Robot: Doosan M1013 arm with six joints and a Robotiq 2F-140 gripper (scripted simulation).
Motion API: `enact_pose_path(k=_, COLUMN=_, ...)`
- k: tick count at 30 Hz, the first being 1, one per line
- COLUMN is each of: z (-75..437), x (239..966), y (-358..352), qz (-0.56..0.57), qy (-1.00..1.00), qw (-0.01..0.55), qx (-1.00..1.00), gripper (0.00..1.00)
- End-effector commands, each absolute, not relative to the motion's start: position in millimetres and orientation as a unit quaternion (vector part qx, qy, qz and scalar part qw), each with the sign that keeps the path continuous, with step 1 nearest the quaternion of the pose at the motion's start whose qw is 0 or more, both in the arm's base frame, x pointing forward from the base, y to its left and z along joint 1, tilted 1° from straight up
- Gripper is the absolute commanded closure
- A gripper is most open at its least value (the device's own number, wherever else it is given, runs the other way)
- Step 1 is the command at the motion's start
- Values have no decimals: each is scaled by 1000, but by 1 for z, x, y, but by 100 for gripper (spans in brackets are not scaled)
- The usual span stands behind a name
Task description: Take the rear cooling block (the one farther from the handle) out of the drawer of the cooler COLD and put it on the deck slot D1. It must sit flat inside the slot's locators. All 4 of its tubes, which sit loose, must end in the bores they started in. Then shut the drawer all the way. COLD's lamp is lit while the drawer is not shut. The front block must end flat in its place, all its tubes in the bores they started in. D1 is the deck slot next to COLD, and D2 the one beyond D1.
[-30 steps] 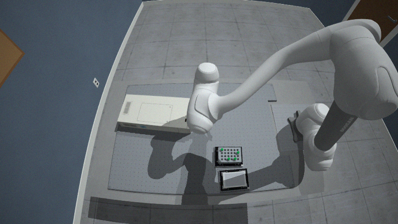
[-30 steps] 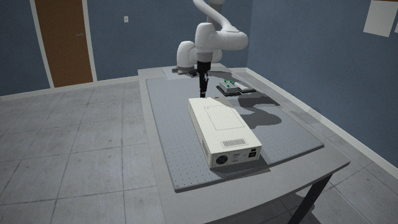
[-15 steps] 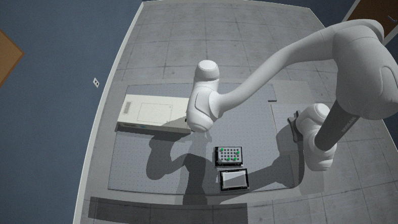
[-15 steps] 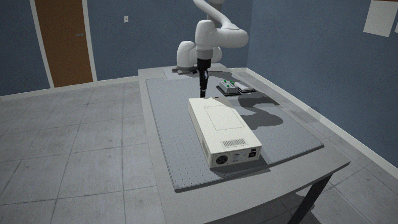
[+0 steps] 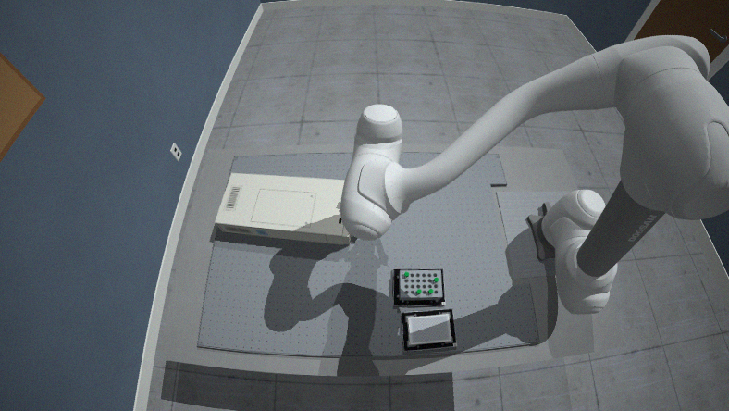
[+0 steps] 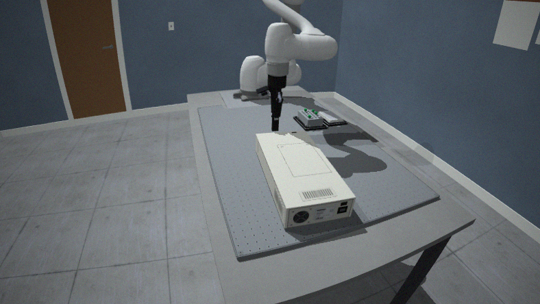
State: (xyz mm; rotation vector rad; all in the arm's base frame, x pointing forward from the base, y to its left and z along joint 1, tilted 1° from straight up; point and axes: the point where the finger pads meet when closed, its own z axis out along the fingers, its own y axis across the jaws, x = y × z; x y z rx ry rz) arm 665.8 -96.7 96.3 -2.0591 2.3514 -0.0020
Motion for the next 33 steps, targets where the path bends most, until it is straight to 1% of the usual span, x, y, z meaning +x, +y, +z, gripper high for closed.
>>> enact_pose_path(k=1, z=99, x=666, y=-97, qz=-1, qy=752, qw=9, qx=-659, gripper=90)
enact_pose_path(k=33, z=138, x=666, y=-97, qz=-1, qy=752, qw=9, qx=-659, gripper=90)
